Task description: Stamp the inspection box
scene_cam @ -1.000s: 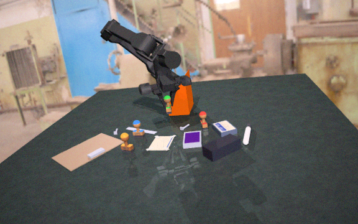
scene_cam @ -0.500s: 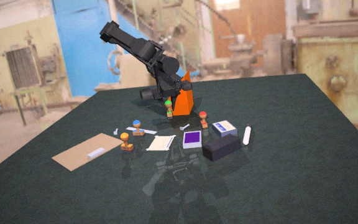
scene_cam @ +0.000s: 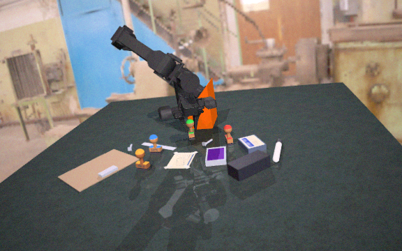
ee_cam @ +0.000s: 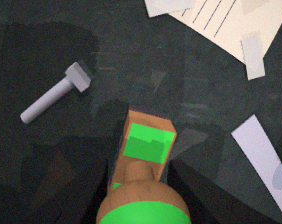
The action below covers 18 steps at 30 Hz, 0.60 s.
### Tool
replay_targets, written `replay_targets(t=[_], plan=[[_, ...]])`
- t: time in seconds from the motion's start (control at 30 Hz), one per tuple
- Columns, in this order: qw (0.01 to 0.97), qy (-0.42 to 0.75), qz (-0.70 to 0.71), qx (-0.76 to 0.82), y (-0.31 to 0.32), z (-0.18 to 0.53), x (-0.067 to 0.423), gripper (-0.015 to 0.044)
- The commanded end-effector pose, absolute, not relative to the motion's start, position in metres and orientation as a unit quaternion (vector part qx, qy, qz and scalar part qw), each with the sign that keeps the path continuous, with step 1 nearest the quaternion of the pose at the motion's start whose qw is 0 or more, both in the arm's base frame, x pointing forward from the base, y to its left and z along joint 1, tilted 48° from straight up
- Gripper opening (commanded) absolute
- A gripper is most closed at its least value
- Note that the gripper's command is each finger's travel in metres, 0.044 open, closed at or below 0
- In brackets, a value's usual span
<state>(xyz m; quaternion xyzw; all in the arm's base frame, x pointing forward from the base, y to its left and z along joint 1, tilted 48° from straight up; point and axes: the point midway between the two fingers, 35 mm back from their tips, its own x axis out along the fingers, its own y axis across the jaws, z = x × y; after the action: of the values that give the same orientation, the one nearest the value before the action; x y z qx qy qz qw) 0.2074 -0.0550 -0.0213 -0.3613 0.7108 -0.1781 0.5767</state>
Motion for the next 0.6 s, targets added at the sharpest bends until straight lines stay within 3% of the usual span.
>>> replay_targets(t=[0.0,0.47,0.57], plan=[[0.573,0.712,-0.177,-0.365,-0.061,-0.027,0.205,0.0],[0.571,0.712,-0.179,-0.366,-0.073,-0.037,0.201,0.0],[0.574,0.711,-0.18,-0.362,-0.072,-0.035,0.203,0.0079]])
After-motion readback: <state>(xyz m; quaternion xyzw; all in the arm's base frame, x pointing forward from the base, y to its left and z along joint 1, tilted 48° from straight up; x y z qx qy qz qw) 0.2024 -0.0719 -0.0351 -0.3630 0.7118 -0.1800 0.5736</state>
